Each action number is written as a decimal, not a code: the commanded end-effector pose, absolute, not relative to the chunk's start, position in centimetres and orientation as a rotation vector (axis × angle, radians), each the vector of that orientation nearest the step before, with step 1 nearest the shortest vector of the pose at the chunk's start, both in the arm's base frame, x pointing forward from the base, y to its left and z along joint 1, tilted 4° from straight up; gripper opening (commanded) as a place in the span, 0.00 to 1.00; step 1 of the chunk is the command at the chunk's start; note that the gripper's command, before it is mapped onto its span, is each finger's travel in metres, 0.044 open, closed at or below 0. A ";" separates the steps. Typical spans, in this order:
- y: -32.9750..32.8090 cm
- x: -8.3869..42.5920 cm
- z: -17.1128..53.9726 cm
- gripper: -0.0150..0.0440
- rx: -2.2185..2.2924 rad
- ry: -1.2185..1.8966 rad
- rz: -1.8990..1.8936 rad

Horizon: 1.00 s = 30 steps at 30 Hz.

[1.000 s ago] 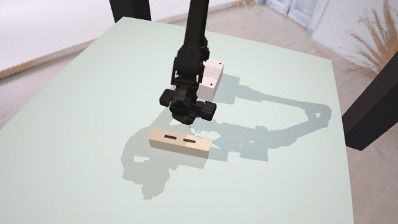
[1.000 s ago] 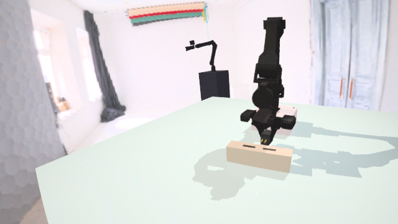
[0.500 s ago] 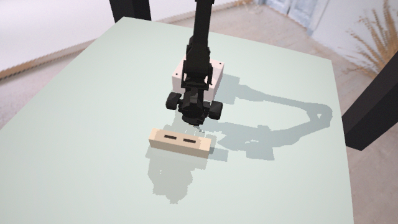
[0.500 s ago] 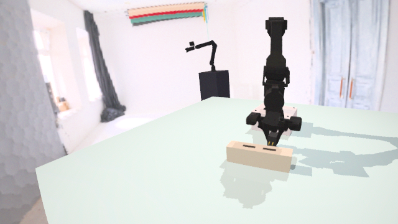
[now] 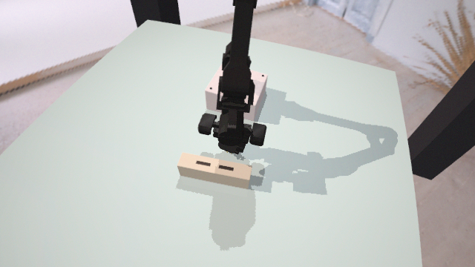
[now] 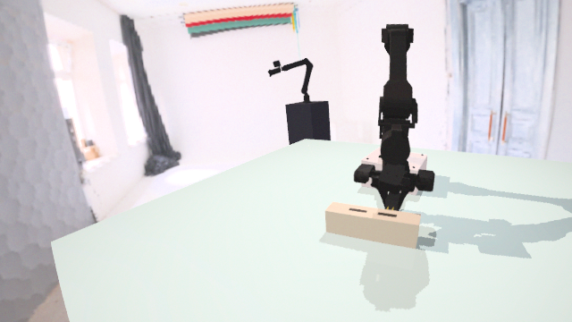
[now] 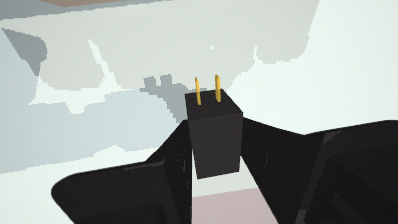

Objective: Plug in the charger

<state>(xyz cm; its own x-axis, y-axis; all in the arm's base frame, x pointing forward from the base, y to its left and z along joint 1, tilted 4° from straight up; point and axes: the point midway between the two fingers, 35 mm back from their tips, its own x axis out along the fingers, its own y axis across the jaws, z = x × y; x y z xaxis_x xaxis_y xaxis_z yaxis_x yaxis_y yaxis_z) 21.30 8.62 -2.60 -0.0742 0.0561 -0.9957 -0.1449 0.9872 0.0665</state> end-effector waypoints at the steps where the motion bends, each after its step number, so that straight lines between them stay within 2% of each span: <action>1: 9.0 22.1 -2.4 0.25 -0.070 1.631 0.177; 30: 9.8 24.7 -2.6 0.25 -0.088 1.627 0.195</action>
<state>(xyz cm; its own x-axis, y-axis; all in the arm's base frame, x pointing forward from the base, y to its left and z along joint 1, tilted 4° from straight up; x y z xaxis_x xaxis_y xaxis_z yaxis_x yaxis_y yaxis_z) 24.39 9.65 -2.72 -0.0718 0.0571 -0.9958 -0.1711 0.9829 0.0687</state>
